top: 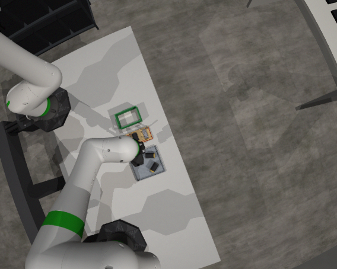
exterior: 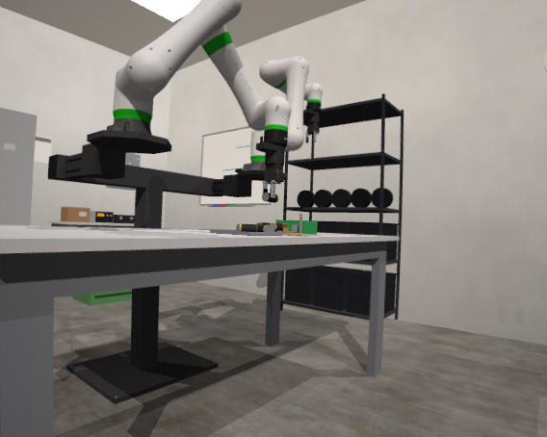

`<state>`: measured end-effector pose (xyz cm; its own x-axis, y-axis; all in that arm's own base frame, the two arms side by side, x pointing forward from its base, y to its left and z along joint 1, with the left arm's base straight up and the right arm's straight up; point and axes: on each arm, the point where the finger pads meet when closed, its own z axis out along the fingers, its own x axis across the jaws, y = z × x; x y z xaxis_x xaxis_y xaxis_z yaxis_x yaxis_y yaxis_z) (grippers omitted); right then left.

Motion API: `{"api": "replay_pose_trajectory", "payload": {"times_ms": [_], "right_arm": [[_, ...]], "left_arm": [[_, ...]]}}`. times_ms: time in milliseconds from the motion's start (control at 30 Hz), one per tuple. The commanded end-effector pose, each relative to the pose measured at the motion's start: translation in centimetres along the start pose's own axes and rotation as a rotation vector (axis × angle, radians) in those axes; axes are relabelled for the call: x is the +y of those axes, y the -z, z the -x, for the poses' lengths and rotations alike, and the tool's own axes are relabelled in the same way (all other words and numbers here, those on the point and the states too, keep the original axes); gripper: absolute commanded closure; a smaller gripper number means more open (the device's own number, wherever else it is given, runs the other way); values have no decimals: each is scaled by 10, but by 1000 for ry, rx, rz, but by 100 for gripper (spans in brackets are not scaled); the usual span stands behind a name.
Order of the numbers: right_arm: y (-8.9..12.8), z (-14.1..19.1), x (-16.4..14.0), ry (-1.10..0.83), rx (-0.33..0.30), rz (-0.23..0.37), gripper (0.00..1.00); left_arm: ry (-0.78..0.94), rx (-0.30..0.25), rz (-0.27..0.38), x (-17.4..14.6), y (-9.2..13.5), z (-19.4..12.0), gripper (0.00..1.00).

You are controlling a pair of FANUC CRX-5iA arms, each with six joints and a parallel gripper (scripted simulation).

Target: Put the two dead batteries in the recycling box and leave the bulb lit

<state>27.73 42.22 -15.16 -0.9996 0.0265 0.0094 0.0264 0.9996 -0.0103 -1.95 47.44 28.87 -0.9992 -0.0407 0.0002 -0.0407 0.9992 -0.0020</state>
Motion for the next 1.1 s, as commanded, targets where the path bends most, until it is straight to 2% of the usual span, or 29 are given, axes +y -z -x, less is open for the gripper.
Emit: {"api": "replay_pose_trajectory", "payload": {"times_ms": [0, 200, 367, 1067], "right_arm": [[2, -18, -38, 1, -10, 12, 43], [1, -50, -108, 1, -10, 12, 43], [1, -65, -141, 1, -10, 11, 43], [1, -68, -147, 1, -10, 11, 43]], "left_arm": [[0, 0, 2, 0, 1, 0, 0], [0, 0, 2, 0, 1, 0, 0], [0, 0, 2, 0, 1, 0, 0], [0, 0, 2, 0, 1, 0, 0]]}}
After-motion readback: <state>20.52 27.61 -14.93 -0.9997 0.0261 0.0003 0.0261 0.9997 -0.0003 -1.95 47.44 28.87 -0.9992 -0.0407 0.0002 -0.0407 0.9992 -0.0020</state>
